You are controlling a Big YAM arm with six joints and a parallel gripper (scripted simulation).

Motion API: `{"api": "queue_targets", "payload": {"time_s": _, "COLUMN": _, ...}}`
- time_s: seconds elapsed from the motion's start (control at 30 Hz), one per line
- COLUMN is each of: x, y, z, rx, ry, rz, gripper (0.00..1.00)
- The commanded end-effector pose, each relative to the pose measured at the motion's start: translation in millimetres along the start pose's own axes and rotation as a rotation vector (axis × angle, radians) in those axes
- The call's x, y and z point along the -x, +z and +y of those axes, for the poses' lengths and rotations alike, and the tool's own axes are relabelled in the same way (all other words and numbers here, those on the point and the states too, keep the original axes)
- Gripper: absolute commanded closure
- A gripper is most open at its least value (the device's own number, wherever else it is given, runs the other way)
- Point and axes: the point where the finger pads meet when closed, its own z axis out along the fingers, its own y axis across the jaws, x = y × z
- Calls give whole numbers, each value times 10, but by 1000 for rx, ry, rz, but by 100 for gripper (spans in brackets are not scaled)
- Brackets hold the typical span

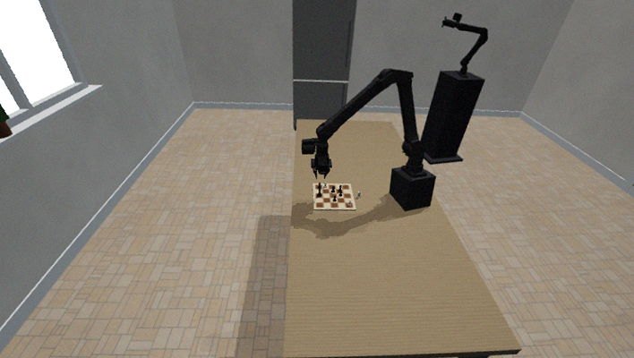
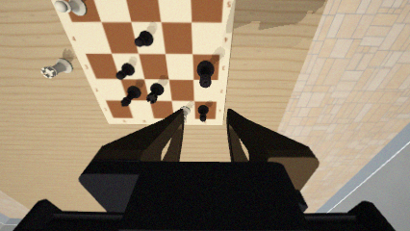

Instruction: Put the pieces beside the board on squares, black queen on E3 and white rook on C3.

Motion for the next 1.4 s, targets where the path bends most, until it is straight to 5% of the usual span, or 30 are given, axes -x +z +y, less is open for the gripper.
{"api": "queue_targets", "payload": {"time_s": 0.0, "x": 38, "y": -165, "z": -239, "rx": -40, "ry": 16, "rz": -6, "gripper": 60}}
{"api": "queue_targets", "payload": {"time_s": 0.03, "x": 38, "y": -164, "z": -239, "rx": -40, "ry": 15, "rz": -6, "gripper": 0}}
{"api": "queue_targets", "payload": {"time_s": 0.7, "x": 35, "y": -182, "z": -258, "rx": -49, "ry": 19, "rz": -6, "gripper": 0}}
{"api": "queue_targets", "payload": {"time_s": 0.97, "x": -66, "y": -197, "z": -142, "rx": -56, "ry": 226, "rz": -10, "gripper": 0}}
{"api": "queue_targets", "payload": {"time_s": 1.0, "x": -55, "y": -199, "z": -142, "rx": -56, "ry": 224, "rz": -11, "gripper": 60}}
{"api": "queue_targets", "payload": {"time_s": 1.37, "x": -45, "y": -200, "z": -142, "rx": -57, "ry": 222, "rz": -11, "gripper": 60}}
